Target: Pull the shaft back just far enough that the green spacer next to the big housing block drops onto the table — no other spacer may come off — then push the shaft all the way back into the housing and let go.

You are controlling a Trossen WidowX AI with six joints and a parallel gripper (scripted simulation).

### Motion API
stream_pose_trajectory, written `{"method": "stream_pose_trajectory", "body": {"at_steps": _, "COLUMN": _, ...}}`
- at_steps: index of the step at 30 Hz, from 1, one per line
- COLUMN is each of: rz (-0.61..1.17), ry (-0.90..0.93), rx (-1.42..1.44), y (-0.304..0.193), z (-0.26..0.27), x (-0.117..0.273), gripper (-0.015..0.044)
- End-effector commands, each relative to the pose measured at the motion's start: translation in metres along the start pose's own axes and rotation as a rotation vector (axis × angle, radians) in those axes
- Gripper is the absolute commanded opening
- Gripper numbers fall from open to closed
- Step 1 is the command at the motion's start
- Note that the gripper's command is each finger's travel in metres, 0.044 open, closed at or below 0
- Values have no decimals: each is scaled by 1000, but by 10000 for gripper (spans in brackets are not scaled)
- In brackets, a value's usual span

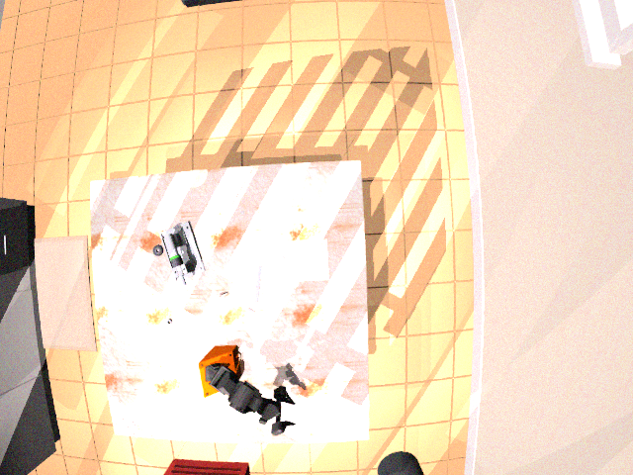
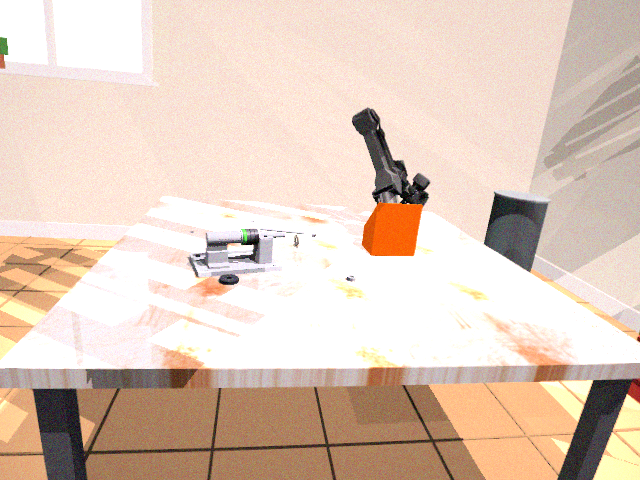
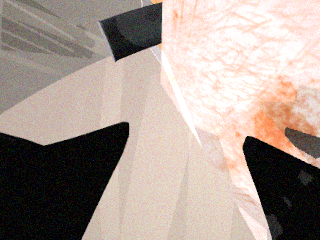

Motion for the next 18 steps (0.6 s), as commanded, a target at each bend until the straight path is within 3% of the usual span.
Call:
{"method": "stream_pose_trajectory", "body": {"at_steps": 1, "rz": 1, "ry": -3, "rx": -1, "y": 0, "z": -1, "x": 0, "gripper": 426}}
{"method": "stream_pose_trajectory", "body": {"at_steps": 7, "rz": 9, "ry": -102, "rx": 41, "y": -8, "z": -24, "x": -8, "gripper": 440}}
{"method": "stream_pose_trajectory", "body": {"at_steps": 18, "rz": 320, "ry": -330, "rx": 169, "y": -108, "z": -87, "x": -24, "gripper": 440}}
Point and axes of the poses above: the point midway between the two fingers, 35 mm back from their tips, its own x axis back along the fingers, its own z axis across the jaws, y = z × x, the point moved 5 cm from there along x, back along the fingers, and after that the axes turned 10 degrees about x, right-handed, at the moved point
